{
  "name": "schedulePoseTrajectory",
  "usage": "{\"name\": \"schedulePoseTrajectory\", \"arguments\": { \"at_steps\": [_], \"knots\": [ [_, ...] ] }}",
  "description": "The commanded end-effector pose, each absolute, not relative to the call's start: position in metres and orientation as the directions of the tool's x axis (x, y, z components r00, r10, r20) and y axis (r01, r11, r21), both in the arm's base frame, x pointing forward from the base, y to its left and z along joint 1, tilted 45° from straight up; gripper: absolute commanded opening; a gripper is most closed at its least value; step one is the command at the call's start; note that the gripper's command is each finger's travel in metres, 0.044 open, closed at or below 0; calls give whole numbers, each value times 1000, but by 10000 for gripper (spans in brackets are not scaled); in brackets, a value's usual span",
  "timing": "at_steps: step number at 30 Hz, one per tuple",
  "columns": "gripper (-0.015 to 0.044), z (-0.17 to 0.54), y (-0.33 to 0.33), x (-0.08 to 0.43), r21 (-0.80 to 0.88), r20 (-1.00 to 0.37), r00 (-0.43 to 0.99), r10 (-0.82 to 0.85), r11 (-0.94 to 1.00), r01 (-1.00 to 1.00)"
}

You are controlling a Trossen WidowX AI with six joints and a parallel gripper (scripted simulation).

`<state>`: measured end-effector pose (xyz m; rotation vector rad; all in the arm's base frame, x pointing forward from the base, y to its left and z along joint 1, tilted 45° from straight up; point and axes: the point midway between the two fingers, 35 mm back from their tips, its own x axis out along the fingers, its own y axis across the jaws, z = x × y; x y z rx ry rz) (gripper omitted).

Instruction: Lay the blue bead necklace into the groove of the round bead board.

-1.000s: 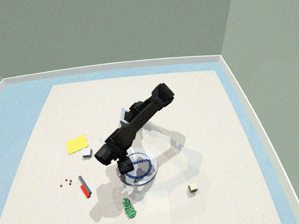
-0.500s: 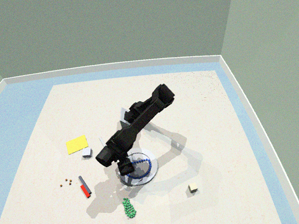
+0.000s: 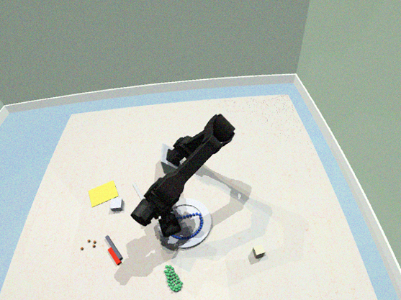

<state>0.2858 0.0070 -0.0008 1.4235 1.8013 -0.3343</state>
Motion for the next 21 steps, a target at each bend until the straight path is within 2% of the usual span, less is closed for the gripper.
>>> {"name": "schedulePoseTrajectory", "arguments": {
  "at_steps": [1, 3, 21],
  "knots": [
    [41, -1, 7, 286, 261, -717, -48, 695, 332, 906],
    [0, -1, 7, 286, 261, -717, -48, 695, 332, 906],
    [0, -1, 7, 286, 261, -717, -48, 695, 332, 906]
  ]
}}
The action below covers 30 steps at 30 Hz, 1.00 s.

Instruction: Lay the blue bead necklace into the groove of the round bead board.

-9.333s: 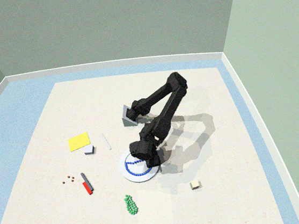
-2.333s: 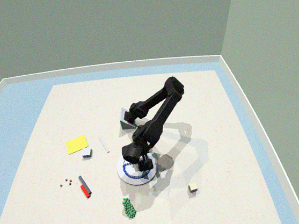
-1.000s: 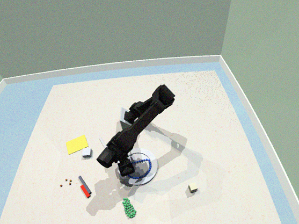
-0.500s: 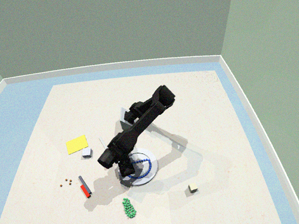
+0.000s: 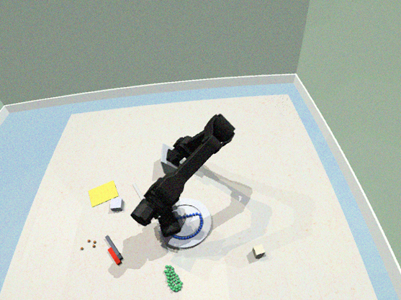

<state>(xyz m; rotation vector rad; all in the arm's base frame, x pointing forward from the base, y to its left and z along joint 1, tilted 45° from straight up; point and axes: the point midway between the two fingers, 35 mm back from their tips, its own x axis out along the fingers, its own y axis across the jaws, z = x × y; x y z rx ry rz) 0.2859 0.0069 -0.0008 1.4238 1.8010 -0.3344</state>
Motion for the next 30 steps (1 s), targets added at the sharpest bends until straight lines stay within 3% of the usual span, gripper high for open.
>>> {"name": "schedulePoseTrajectory", "arguments": {
  "at_steps": [1, 30],
  "knots": [
    [0, -1, 7, 286, 261, -717, -48, 695, 332, 906],
    [0, -1, -1, 278, 257, -712, -50, 700, 327, 910]
  ]
}}
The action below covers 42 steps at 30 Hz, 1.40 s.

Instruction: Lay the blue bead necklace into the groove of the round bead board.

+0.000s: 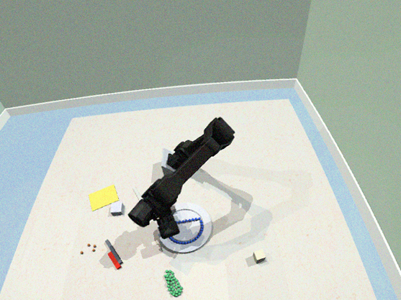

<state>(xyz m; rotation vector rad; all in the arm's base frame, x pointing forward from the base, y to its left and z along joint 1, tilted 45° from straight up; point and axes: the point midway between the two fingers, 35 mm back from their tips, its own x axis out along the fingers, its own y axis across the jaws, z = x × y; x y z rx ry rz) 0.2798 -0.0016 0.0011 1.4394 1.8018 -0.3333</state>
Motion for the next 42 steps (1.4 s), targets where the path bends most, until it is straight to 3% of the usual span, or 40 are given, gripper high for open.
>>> {"name": "schedulePoseTrajectory", "arguments": {
  "at_steps": [1, 11, 28, 42],
  "knots": [
    [0, -2, 0, 278, 257, -712, -50, 700, 327, 910],
    [0, -6, 4, 277, 257, -712, -50, 700, 327, 910],
    [440, -3, 1, 278, 258, -711, -48, 702, 324, 910],
    [440, 0, -2, 278, 257, -712, -51, 700, 327, 910]
  ]
}}
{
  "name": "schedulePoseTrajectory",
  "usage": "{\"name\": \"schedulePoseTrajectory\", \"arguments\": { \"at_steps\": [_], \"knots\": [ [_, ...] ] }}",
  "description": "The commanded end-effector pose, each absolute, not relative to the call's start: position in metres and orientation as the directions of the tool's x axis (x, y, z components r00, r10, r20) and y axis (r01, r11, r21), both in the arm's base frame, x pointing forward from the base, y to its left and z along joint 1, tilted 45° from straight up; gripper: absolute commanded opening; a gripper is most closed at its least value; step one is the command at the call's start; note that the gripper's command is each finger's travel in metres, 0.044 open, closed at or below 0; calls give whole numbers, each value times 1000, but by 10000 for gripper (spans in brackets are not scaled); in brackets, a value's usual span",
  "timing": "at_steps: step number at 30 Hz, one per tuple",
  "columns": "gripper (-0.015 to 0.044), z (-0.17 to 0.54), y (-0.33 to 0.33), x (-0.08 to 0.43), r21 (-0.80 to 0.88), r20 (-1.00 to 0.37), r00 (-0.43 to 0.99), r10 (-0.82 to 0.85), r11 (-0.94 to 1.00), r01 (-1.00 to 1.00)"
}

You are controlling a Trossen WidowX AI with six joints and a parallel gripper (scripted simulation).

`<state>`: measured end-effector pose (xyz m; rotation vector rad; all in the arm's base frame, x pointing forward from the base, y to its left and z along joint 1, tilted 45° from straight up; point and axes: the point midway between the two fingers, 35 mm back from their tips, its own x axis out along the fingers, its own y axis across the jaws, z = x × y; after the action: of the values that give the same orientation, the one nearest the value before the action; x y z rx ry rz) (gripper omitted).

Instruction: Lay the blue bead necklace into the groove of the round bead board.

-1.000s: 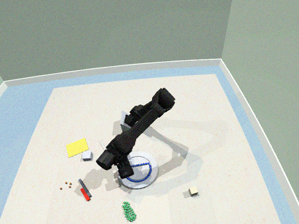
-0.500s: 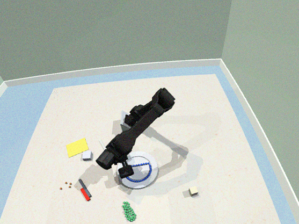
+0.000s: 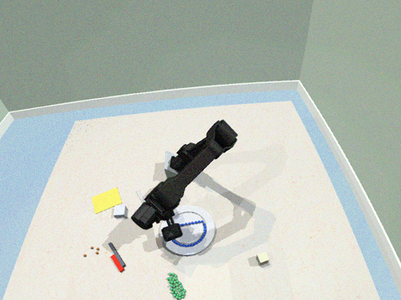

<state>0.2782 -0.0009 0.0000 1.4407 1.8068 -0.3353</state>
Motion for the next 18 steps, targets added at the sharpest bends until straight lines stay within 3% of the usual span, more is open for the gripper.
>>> {"name": "schedulePoseTrajectory", "arguments": {
  "at_steps": [1, 7, 11, 18],
  "knots": [
    [440, 0, -2, 278, 257, -712, -51, 700, 327, 910],
    [440, 0, -2, 278, 257, -712, -51, 700, 327, 910],
    [335, 12, 5, 279, 417, -713, -51, 699, 482, 770],
    [151, 47, 25, 276, 687, -715, -52, 697, 715, 127]
  ]
}}
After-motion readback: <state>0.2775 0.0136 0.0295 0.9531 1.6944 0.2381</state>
